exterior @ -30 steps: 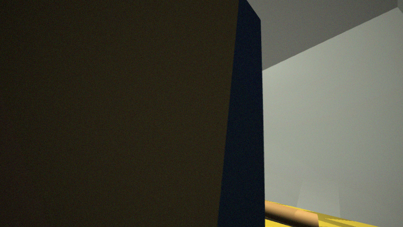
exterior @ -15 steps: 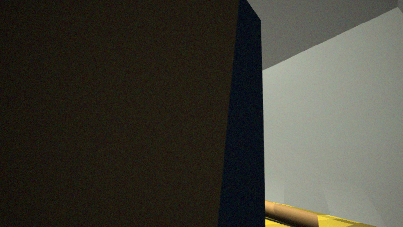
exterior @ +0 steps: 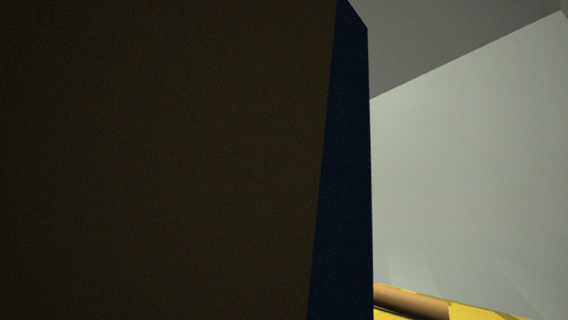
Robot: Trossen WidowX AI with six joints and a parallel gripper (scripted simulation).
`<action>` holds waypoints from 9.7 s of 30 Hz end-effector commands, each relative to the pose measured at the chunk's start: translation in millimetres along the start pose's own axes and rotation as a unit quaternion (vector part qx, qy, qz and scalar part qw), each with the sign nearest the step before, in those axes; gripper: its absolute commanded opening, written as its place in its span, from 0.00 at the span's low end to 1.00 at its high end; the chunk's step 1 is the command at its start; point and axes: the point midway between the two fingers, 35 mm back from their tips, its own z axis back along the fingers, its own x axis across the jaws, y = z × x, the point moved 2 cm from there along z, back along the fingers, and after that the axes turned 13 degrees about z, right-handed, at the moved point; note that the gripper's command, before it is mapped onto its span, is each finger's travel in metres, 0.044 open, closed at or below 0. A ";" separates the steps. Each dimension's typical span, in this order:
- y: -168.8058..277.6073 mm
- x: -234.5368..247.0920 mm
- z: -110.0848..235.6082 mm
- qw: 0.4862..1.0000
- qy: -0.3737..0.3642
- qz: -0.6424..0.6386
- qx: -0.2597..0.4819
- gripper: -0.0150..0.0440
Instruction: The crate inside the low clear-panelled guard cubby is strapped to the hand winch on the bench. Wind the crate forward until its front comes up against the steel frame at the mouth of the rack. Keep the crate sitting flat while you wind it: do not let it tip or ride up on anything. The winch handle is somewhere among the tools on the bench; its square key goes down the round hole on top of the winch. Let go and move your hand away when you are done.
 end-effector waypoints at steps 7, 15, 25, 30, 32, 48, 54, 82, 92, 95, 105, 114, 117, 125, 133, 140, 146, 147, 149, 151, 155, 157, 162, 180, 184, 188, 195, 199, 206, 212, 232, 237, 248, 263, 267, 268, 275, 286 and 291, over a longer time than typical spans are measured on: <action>0.5 1.0 -4.0 1.000 -0.003 0.019 0.003 0.25; 0.8 -0.8 -4.0 1.000 -0.001 -0.002 0.004 0.25; 1.2 -2.4 -4.1 1.000 0.000 -0.021 0.005 0.25; 1.0 -2.7 -3.9 1.000 0.001 -0.024 0.005 0.25; 0.8 -2.8 -3.7 1.000 0.001 -0.024 0.005 0.25; 0.2 3.4 -4.1 0.999 -0.005 0.048 0.002 0.25; 0.5 4.4 -4.4 0.998 -0.006 0.059 0.002 0.25; 1.1 0.8 -4.7 1.000 -0.003 0.016 0.003 0.25; 0.8 -2.0 -3.9 1.000 0.000 -0.015 0.005 0.25; 0.8 -1.7 -3.9 1.000 0.000 -0.012 0.005 0.25; 0.2 -0.2 -3.7 1.000 -0.002 0.007 0.004 0.25; 0.6 -2.0 -3.7 1.000 0.000 -0.015 0.005 0.25; 0.5 -2.1 -3.6 1.000 0.000 -0.015 0.005 0.25; 0.9 -4.0 -3.6 0.999 0.002 -0.036 0.005 0.25; 0.5 -2.0 -3.6 1.000 0.000 -0.013 0.005 0.25; 0.2 0.1 -3.8 1.000 -0.002 0.011 0.004 0.25; 0.1 2.0 -4.0 0.999 -0.004 0.033 0.003 0.25; 0.3 2.0 -4.1 0.999 -0.004 0.033 0.003 0.25; 0.3 2.1 -4.2 0.999 -0.004 0.033 0.003 0.25; 0.5 2.1 -4.4 0.999 -0.004 0.033 0.003 0.25; 0.7 2.0 -4.5 1.000 -0.004 0.030 0.003 0.25; 1.0 0.7 -4.6 1.000 -0.003 0.014 0.004 0.25; 1.0 0.5 -4.6 1.000 -0.002 0.011 0.004 0.25; 0.7 -0.4 -0.6 1.000 -0.001 -0.008 -0.001 0.30; 0.7 -0.4 -0.6 1.000 -0.001 -0.008 -0.001 0.48; 0.7 -0.4 -0.6 1.000 -0.001 -0.008 -0.001 0.65; 0.7 -0.4 -0.6 1.000 -0.001 -0.008 -0.001 0.97; 0.4 -1.1 1.3 1.000 -0.001 -0.008 0.000 1.00; -6.7 -13.3 61.2 1.000 -0.006 -0.009 0.021 1.00; -9.6 -9.4 128.8 0.999 -0.018 -0.009 0.042 1.00; -9.2 -8.3 127.1 0.999 -0.021 -0.012 0.041 0.60; -9.2 -8.3 127.1 0.999 -0.021 -0.012 0.041 0.38; -9.2 -8.3 127.1 0.999 -0.021 -0.012 0.041 0.25; -9.2 -8.3 127.1 0.999 -0.021 -0.012 0.041 0.25; -9.2 -8.3 127.1 0.999 -0.021 -0.012 0.041 0.25; -9.2 -8.3 127.1 0.999 -0.021 -0.012 0.041 0.25; -9.2 -8.3 127.1 0.999 -0.021 -0.012 0.041 0.25; -9.2 -8.3 127.1 0.999 -0.021 -0.012 0.041 0.25; -20.6 -13.6 119.4 0.996 0.026 -0.084 0.007 0.43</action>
